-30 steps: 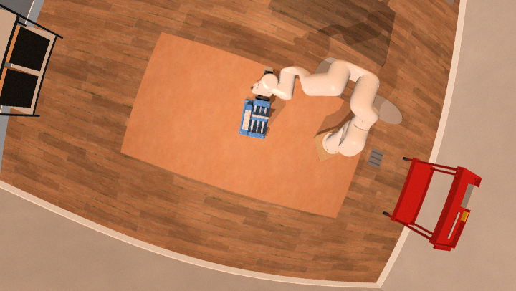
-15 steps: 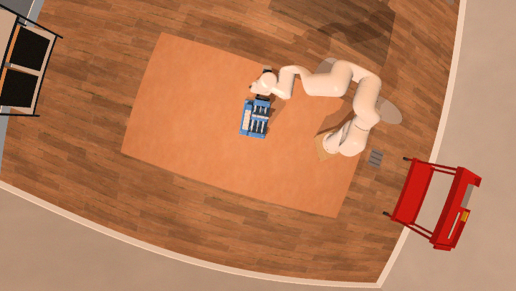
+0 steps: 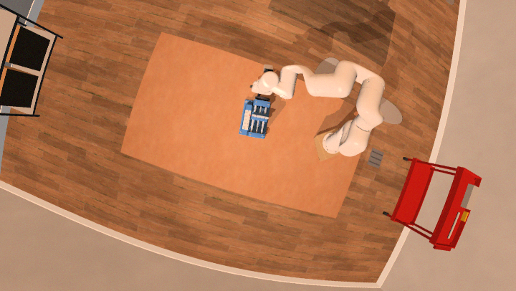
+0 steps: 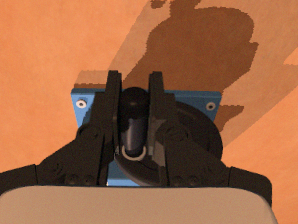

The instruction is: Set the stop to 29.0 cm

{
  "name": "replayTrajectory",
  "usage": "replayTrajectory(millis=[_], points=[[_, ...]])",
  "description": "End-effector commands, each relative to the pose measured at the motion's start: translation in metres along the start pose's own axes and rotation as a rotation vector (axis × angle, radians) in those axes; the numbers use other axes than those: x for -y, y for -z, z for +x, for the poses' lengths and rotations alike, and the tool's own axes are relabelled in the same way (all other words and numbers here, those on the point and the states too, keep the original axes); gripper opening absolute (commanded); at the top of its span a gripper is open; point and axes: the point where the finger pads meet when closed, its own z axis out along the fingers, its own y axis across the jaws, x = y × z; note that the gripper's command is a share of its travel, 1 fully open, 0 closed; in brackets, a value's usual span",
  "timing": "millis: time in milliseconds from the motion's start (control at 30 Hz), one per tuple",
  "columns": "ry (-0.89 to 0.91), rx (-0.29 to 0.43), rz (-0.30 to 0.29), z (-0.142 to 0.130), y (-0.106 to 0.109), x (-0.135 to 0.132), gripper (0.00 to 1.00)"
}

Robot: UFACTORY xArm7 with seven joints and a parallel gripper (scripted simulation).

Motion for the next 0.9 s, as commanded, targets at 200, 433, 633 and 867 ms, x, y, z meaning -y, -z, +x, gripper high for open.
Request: replayTrajectory(millis=[200, 433, 633, 867], points=[[0.000, 0.000, 0.000, 0.000, 0.007, -0.005, 0.06], [0.000, 0.000, 0.000, 0.000, 0.011, -0.010, 0.06], [0.000, 0.000, 0.000, 0.000, 0.013, -0.015, 0.06], [0.000, 0.000, 0.000, 0.000, 0.014, -0.019, 0.06]])
